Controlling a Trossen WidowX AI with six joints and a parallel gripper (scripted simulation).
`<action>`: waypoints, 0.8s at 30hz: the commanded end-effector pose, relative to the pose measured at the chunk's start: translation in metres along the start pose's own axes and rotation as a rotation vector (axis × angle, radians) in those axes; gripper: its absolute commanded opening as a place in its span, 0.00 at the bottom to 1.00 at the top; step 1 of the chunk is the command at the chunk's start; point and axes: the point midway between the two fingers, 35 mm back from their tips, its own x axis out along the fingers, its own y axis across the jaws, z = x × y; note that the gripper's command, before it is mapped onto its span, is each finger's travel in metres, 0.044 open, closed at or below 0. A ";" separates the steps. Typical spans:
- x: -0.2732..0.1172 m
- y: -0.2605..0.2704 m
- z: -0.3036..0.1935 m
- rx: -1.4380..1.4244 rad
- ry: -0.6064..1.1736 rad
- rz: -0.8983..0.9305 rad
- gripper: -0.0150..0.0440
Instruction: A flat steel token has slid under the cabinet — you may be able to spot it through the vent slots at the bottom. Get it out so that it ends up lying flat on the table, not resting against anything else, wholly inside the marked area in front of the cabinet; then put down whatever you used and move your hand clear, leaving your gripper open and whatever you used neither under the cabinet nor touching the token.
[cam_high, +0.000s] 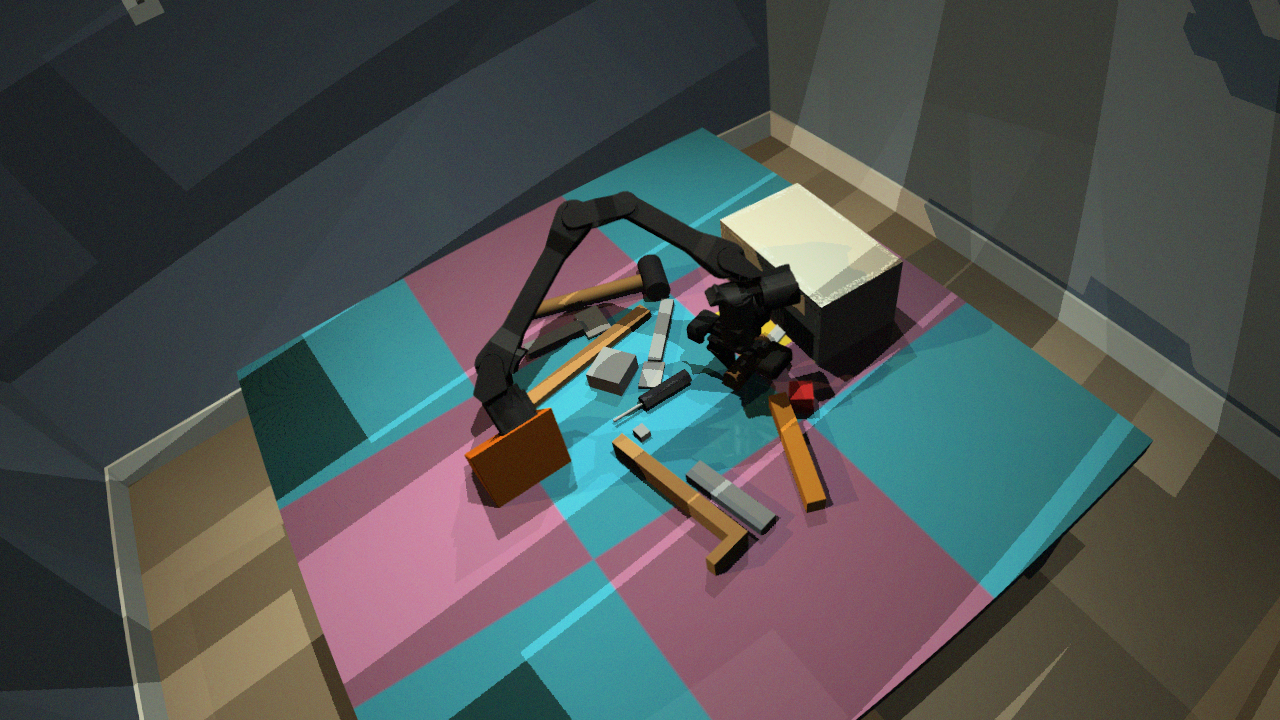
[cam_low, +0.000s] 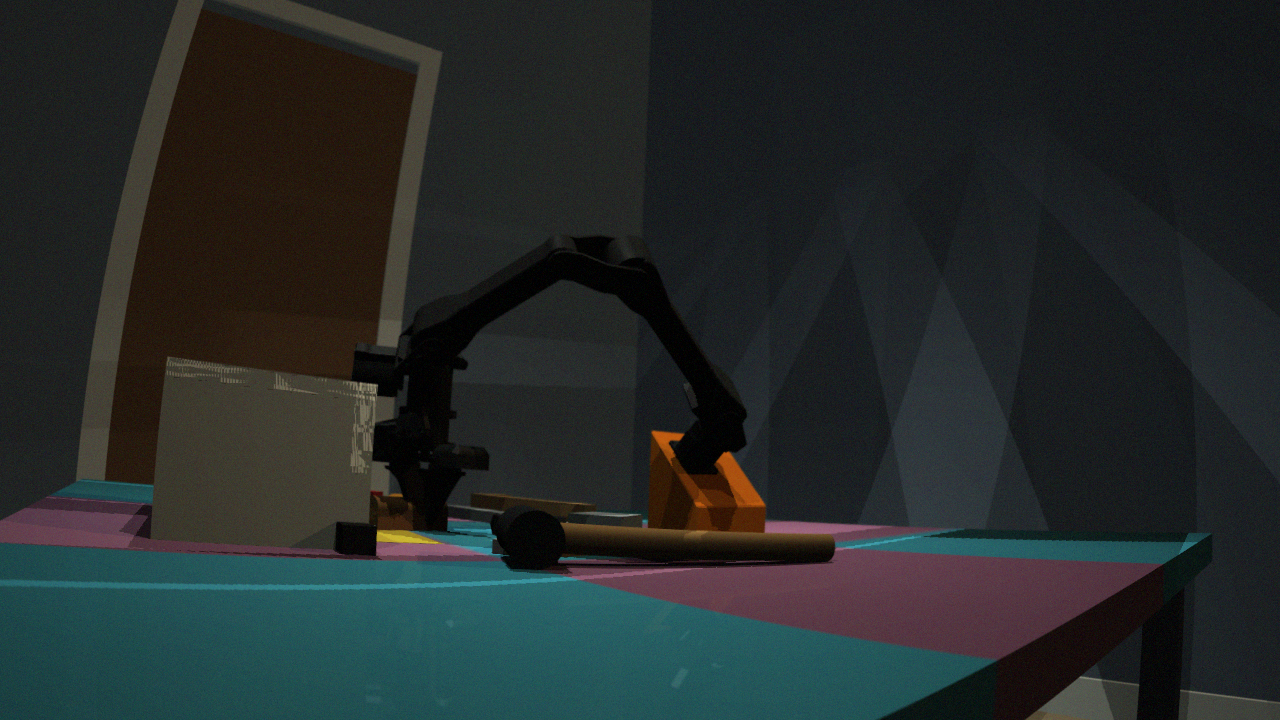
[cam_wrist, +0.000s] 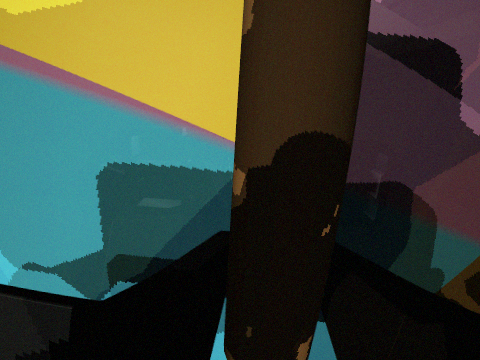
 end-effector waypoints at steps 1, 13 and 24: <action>0.001 0.000 -0.005 -0.002 -0.001 0.004 0.25; 0.001 0.000 -0.018 -0.001 -0.001 0.004 0.25; 0.001 -0.001 -0.031 -0.001 0.000 0.004 0.25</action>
